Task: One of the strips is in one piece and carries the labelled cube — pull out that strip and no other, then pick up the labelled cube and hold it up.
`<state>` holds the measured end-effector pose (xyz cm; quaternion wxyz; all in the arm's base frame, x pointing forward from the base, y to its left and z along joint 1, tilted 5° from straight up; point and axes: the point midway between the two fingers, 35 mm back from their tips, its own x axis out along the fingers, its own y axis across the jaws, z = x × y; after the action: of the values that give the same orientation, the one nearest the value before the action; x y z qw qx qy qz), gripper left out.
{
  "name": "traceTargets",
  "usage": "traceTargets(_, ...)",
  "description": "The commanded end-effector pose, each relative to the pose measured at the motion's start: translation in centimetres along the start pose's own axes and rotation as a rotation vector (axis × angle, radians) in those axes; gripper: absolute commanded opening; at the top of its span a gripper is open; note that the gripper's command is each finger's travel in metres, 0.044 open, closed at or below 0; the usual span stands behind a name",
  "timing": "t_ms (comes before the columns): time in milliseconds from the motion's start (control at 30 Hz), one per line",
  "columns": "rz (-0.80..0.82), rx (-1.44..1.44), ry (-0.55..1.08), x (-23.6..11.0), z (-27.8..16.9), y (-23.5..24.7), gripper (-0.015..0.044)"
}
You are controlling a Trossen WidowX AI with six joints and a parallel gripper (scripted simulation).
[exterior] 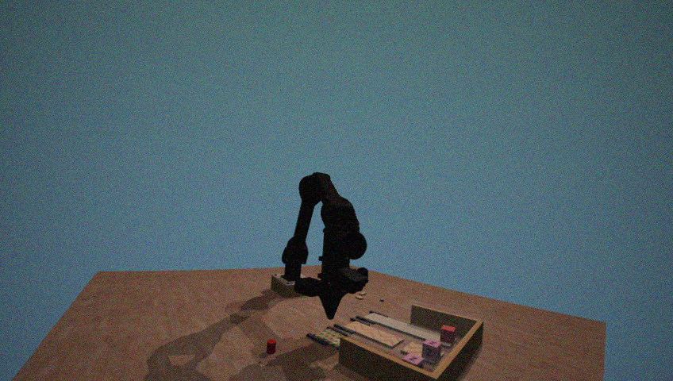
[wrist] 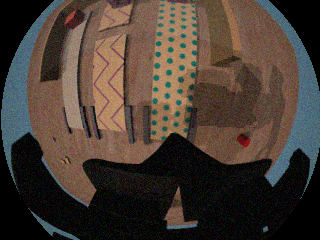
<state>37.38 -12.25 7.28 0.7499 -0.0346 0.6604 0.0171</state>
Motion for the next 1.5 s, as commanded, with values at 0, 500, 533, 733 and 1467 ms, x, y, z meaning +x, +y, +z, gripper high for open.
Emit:
traceTargets(0, 0.005, -0.003, 0.01, 1.1, -0.2, 0.1, 0.0)
traceTargets(500, 0.006, -0.003, 0.01, 3.5, -0.2, 0.2, 0.0)
traceTargets(533, 0.006, -0.003, 0.01, 3.7, -0.2, 0.2, 0.0)
traceTargets(733, 0.006, -0.003, 0.01, 4.1, -0.2, 0.2, 0.0)
traceTargets(1467, 0.006, -0.003, 0.01, 4.2, -0.2, 0.2, 0.0)
